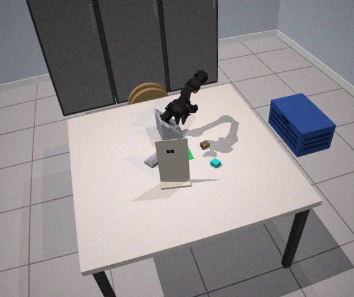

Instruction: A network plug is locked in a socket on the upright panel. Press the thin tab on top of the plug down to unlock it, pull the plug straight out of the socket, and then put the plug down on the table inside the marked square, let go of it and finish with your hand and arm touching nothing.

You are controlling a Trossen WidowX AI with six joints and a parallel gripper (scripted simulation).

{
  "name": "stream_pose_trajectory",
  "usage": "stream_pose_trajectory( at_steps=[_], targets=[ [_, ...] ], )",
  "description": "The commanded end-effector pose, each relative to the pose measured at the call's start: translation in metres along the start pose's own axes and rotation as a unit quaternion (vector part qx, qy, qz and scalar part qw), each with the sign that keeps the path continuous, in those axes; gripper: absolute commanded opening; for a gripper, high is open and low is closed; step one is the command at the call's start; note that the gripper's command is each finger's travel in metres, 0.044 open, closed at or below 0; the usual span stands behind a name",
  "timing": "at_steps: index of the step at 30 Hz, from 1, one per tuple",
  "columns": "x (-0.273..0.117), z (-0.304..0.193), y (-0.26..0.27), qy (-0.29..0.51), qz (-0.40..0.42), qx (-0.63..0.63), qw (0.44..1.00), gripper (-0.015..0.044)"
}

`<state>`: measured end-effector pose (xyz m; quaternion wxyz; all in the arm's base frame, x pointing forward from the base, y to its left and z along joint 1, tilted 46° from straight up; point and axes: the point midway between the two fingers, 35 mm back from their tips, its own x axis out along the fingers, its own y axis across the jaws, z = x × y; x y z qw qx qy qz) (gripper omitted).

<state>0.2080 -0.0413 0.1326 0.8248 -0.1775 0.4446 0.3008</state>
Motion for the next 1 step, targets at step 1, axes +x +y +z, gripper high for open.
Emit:
stream_pose_trajectory(
  at_steps=[1],
  targets=[
    [-0.0002, 0.0009, 0.0003, -0.003, 0.001, -0.001, 1.0, 0.044]
  ],
)
